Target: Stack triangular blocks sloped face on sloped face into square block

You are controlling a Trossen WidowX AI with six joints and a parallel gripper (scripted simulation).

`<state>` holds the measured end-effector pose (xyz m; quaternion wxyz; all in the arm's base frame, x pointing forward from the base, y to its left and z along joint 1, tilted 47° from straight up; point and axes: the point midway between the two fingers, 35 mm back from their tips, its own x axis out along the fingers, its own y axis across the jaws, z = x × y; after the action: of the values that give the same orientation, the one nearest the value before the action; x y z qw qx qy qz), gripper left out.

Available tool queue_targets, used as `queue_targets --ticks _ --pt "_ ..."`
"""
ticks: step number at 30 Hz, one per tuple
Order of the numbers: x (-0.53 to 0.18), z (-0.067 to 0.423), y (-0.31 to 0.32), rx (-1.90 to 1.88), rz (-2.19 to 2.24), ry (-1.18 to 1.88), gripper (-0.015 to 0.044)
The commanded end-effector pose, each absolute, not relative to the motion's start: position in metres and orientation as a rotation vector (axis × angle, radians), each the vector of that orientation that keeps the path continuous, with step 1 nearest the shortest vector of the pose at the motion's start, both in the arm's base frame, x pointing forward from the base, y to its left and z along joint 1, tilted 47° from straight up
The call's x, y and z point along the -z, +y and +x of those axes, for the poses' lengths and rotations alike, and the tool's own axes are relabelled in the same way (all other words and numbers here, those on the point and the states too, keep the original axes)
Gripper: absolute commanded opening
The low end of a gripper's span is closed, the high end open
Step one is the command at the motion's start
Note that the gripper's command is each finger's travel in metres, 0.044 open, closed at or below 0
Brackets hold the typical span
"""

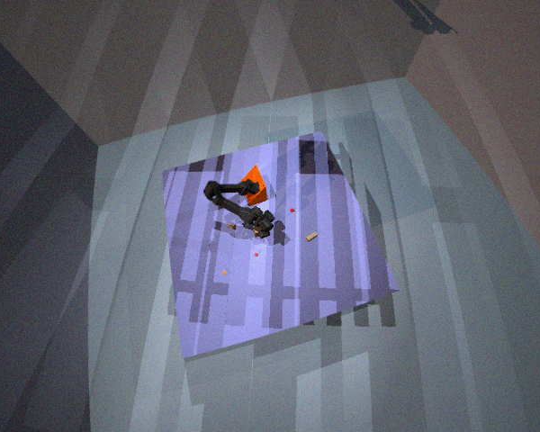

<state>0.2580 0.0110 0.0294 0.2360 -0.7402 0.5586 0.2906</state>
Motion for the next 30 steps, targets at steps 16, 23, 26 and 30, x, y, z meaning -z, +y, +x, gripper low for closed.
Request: queue_targets --ticks 16,23,26,30 --pt "-0.084 0.243 0.067 -0.788 -2.041 1.502 0.044" --pt "-0.084 0.243 0.067 -0.788 -2.041 1.502 0.044" --pt "-0.084 0.243 0.067 -0.788 -2.041 1.502 0.044" --pt "-0.084 0.243 0.067 -0.788 -2.041 1.502 0.044"
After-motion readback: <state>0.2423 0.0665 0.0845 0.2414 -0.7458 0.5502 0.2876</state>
